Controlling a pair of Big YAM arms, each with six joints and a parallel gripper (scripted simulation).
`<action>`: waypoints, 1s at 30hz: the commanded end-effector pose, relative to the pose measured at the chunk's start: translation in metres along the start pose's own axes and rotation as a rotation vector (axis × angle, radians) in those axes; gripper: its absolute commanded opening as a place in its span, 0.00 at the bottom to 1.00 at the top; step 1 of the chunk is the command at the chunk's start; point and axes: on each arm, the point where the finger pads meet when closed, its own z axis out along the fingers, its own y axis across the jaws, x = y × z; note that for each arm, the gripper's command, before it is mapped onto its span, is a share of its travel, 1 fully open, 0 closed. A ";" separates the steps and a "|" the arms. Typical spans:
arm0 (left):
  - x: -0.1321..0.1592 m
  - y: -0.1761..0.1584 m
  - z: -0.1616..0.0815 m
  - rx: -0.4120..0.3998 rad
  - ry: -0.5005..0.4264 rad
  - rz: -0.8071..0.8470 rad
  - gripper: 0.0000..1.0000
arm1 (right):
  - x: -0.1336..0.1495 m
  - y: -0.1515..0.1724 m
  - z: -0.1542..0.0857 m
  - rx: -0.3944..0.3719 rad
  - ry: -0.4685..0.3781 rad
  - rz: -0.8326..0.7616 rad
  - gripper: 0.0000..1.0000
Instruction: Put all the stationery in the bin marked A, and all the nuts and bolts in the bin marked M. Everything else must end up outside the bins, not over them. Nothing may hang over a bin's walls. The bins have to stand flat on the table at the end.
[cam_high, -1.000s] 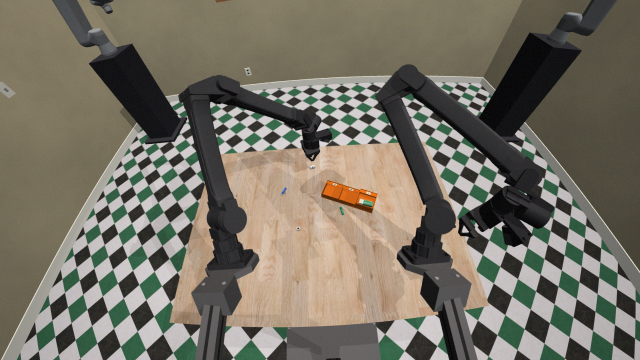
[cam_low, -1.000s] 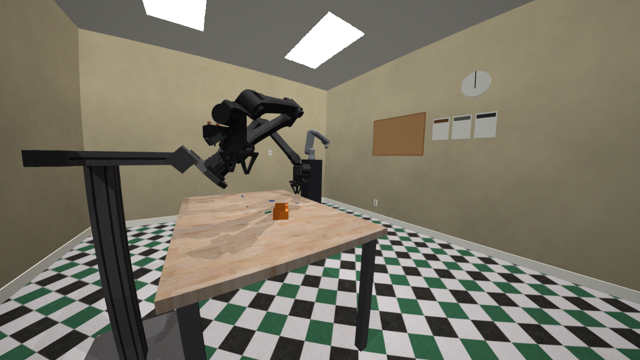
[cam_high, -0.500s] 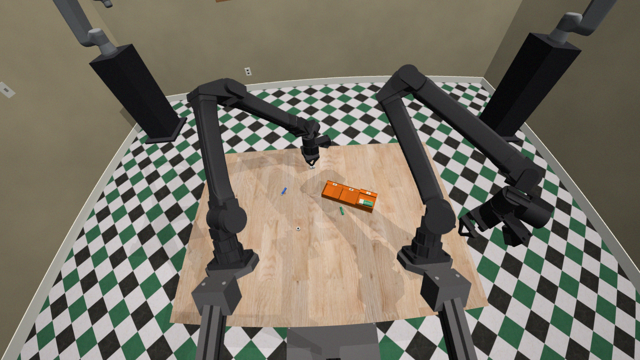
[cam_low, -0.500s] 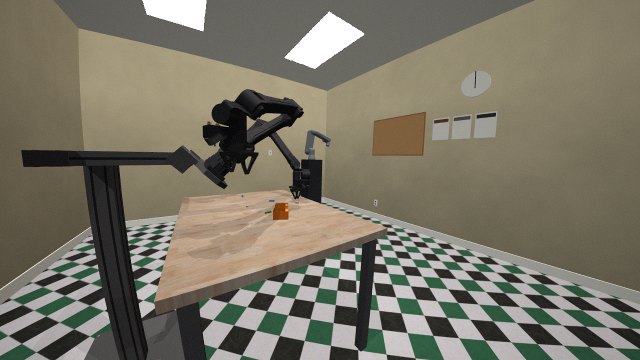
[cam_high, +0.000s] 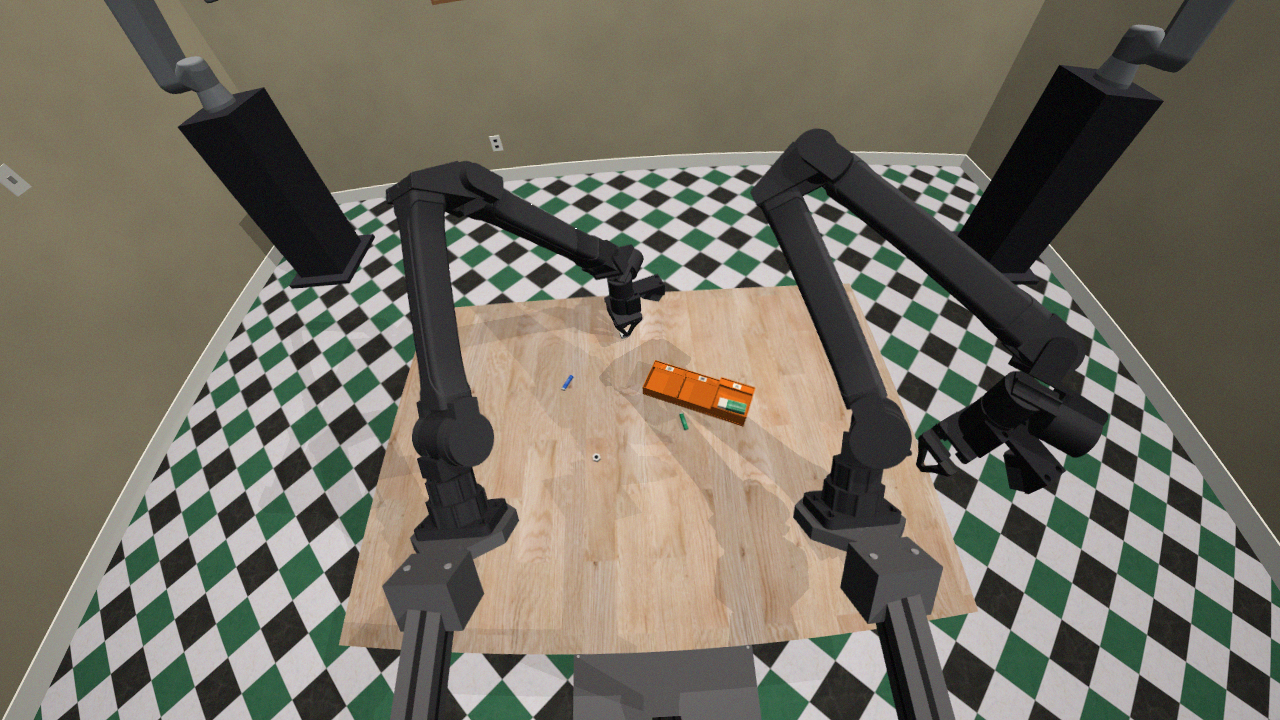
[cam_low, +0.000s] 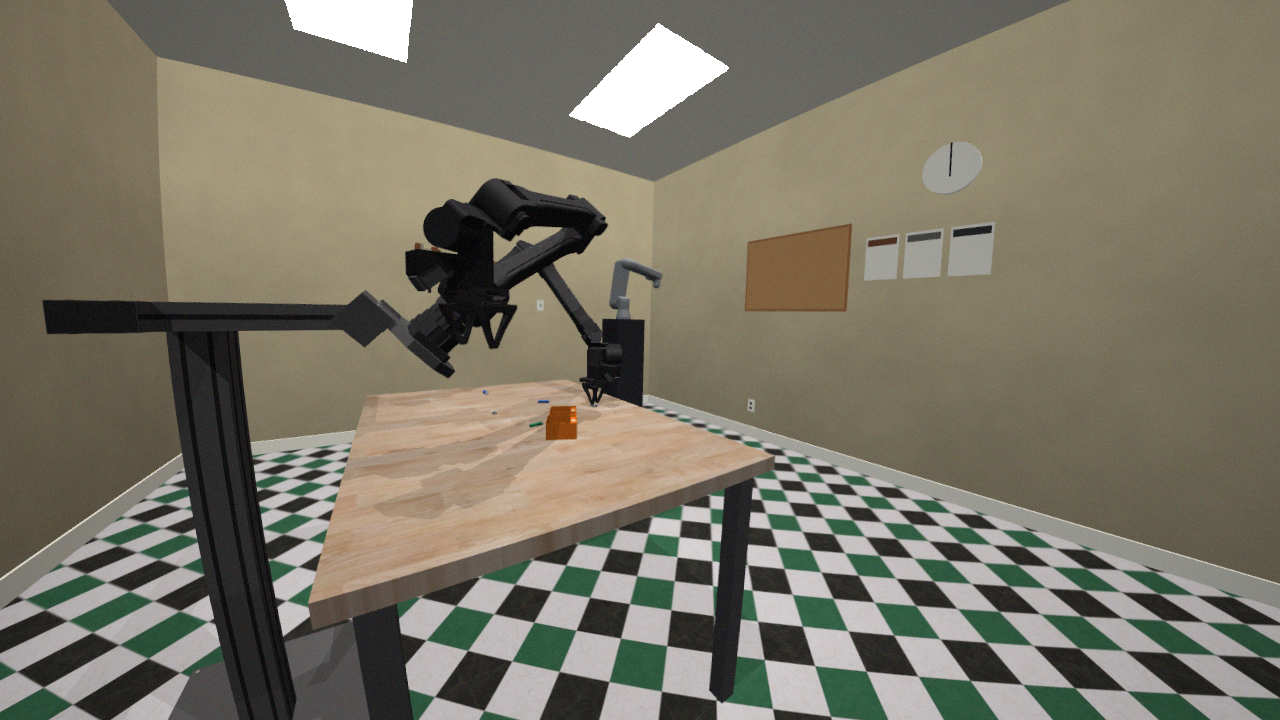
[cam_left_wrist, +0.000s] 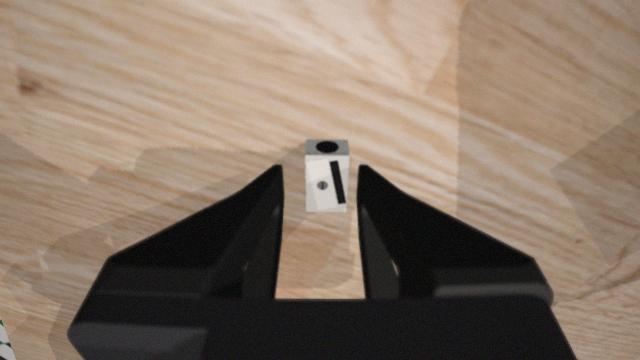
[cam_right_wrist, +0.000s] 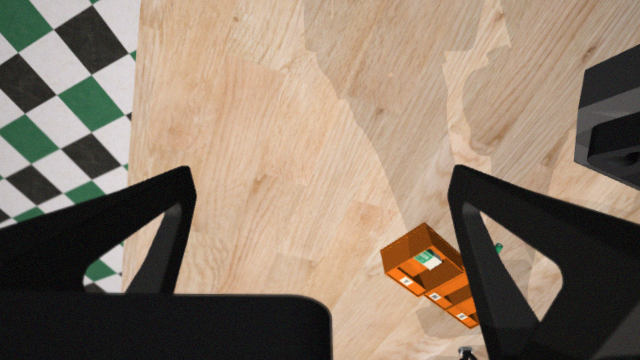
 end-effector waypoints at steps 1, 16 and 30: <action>0.003 0.001 -0.002 0.004 0.004 0.011 0.29 | -0.005 0.012 -0.012 -0.016 -0.015 0.010 1.00; 0.001 0.004 0.014 -0.006 -0.002 0.004 0.29 | -0.005 0.012 -0.012 -0.016 -0.015 0.010 1.00; -0.008 -0.004 0.015 -0.007 -0.013 0.003 0.29 | -0.005 0.012 -0.012 -0.016 -0.015 0.010 1.00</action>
